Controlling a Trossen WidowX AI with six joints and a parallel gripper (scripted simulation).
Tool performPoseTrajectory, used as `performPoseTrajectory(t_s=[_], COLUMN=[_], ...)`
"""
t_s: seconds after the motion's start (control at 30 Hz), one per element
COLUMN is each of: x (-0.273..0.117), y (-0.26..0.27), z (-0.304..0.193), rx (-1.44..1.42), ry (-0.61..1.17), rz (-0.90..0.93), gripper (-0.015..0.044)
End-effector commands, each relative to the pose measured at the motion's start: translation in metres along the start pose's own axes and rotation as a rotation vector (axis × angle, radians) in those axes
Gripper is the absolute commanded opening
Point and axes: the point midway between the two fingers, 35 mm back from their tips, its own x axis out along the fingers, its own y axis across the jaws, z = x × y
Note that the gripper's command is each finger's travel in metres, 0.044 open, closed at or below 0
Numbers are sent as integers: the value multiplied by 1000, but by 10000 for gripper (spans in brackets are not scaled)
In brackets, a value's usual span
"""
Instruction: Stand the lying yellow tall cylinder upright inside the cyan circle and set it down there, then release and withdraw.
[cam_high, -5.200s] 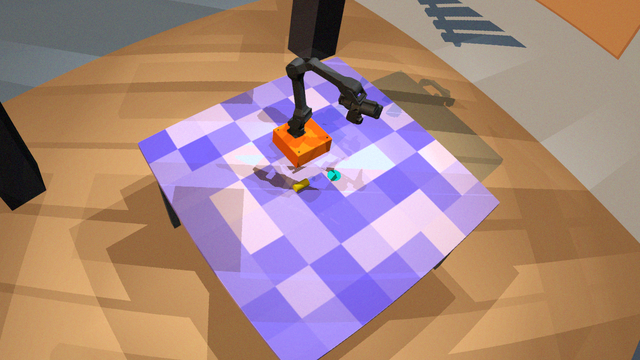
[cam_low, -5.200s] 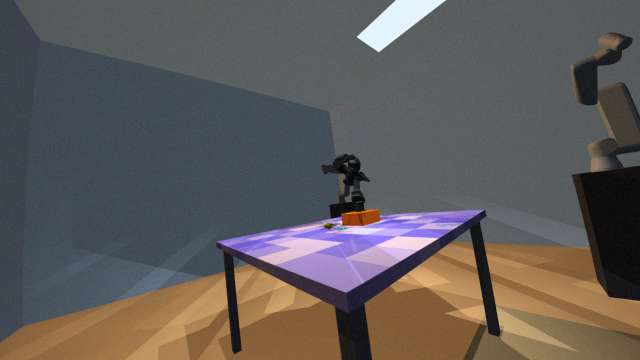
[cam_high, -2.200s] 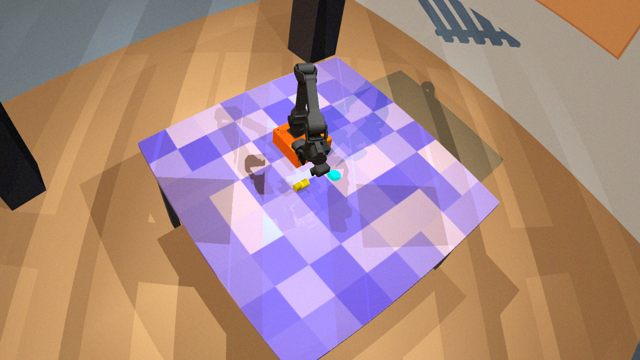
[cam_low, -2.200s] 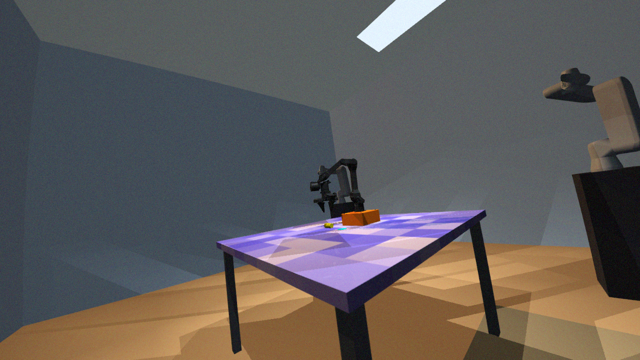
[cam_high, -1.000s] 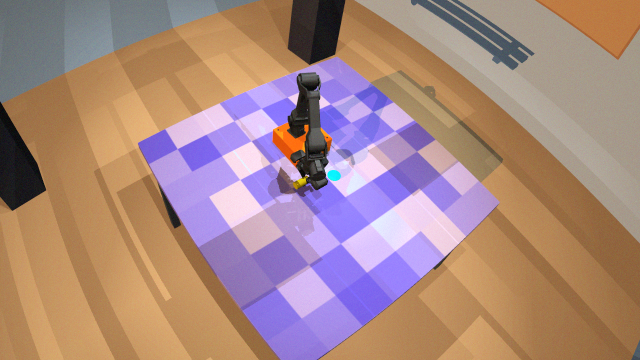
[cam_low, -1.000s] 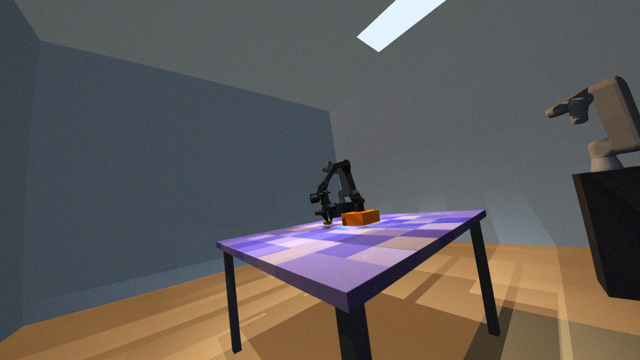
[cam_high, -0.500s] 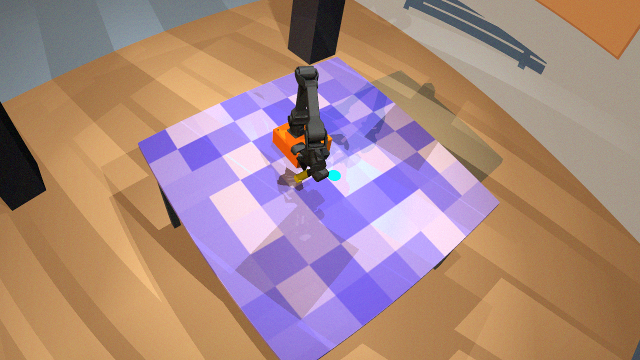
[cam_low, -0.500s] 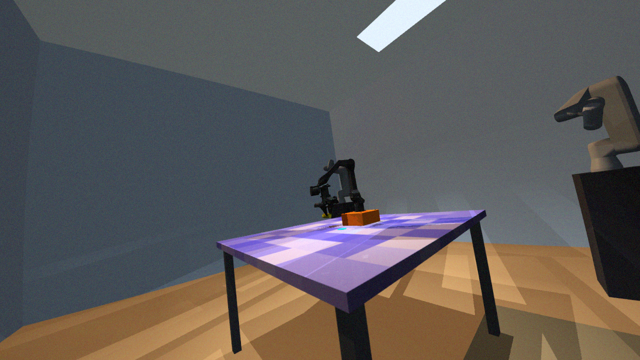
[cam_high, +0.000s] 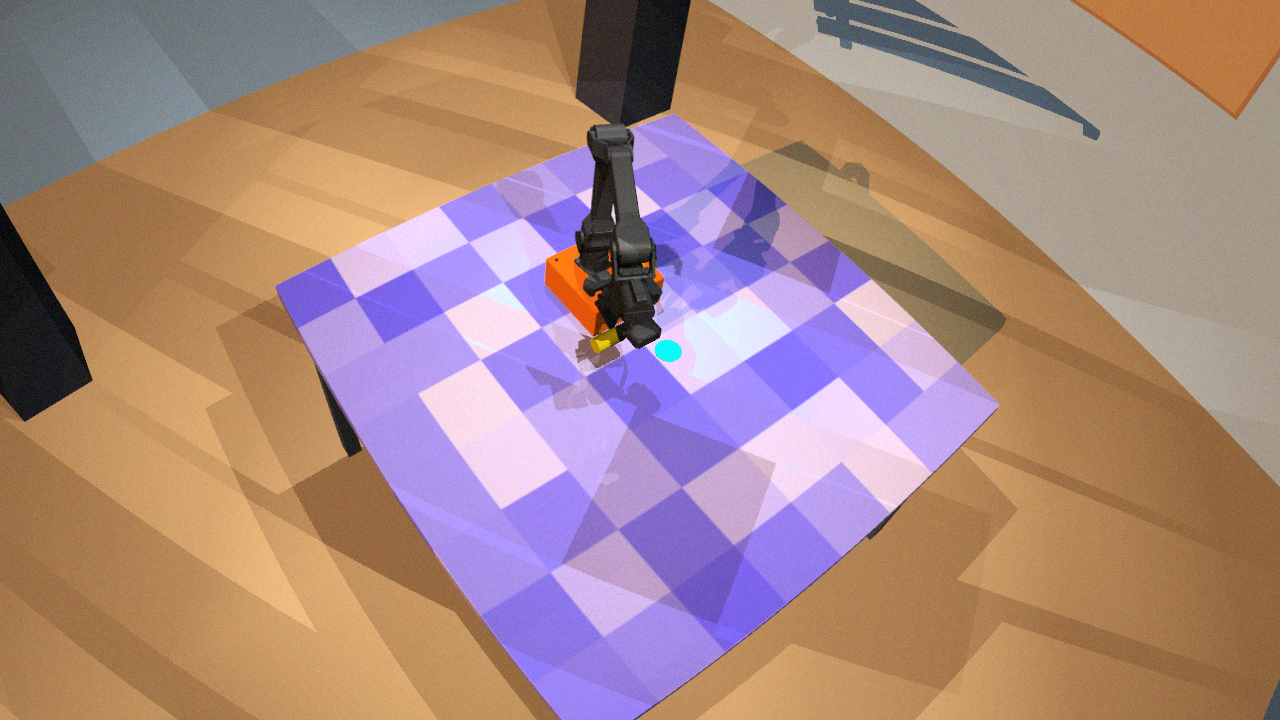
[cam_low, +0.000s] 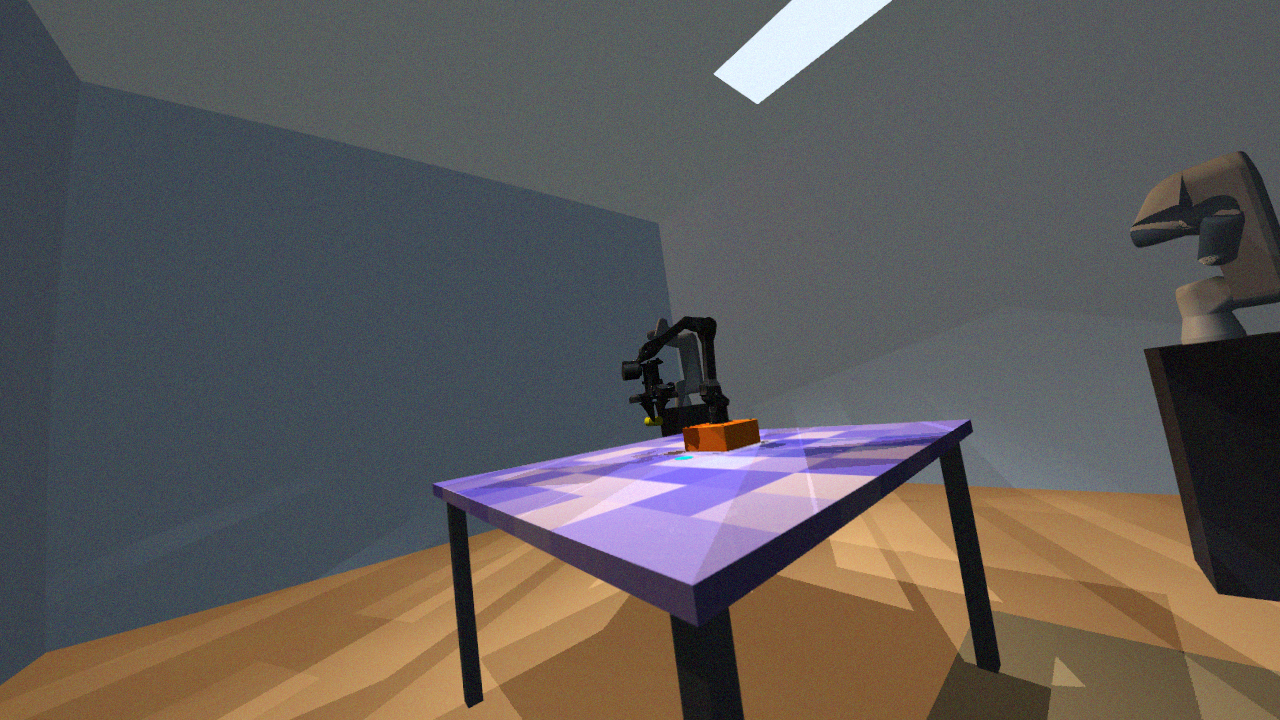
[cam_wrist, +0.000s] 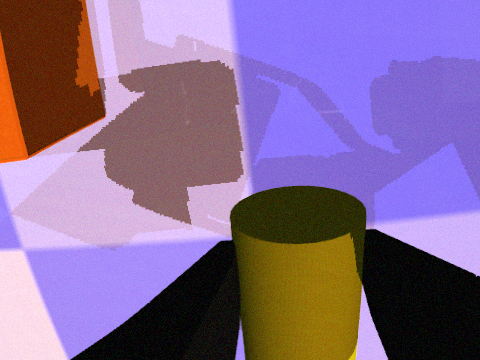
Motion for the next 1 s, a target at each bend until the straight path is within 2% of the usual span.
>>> performPoseTrajectory(t_s=[0.0,0.97], x=[-5,-19], y=[-5,-28], z=[9,95], rx=[-1,-19], ry=[3,-2], rz=[-10,-22], gripper=[105,105])
